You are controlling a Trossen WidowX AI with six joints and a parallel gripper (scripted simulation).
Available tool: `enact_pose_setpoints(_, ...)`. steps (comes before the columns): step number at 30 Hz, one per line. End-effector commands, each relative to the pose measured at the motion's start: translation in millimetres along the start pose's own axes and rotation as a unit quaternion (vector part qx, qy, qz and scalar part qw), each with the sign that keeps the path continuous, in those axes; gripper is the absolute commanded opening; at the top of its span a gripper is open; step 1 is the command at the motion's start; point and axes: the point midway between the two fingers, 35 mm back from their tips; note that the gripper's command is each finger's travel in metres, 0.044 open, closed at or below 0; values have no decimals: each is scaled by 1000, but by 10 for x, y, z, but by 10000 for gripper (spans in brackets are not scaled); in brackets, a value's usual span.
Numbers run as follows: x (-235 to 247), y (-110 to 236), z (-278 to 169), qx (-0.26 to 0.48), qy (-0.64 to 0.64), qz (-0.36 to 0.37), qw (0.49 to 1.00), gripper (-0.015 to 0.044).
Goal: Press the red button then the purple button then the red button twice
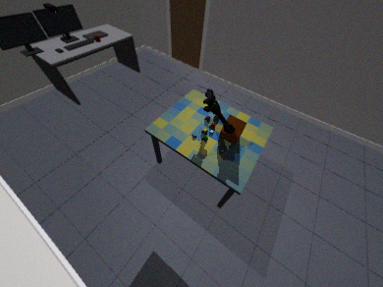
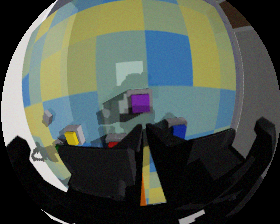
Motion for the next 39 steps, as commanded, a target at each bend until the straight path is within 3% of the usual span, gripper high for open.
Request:
enact_pose_setpoints(1,109,38,-287,8,-3,-5,1000,20)
enact_pose_setpoints(9,395,11,-1046,6,-2,2,1000,20)
enact_pose_setpoints(14,400,-17,-1060,6,-2,2,1000,20)
enact_pose_setpoints(19,410,-587,-1068,6,-2,4,1000,20)
enact_pose_setpoints(39,414,-851,-1072,6,-2,4,1000,20)
Point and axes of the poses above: the point midway between the two fingers, 35 mm back from their tips, its own y axis back along the fingers, its own x axis across the jaws, z = x × y, and after that the axes turned 9 degrees about -y, right-handed
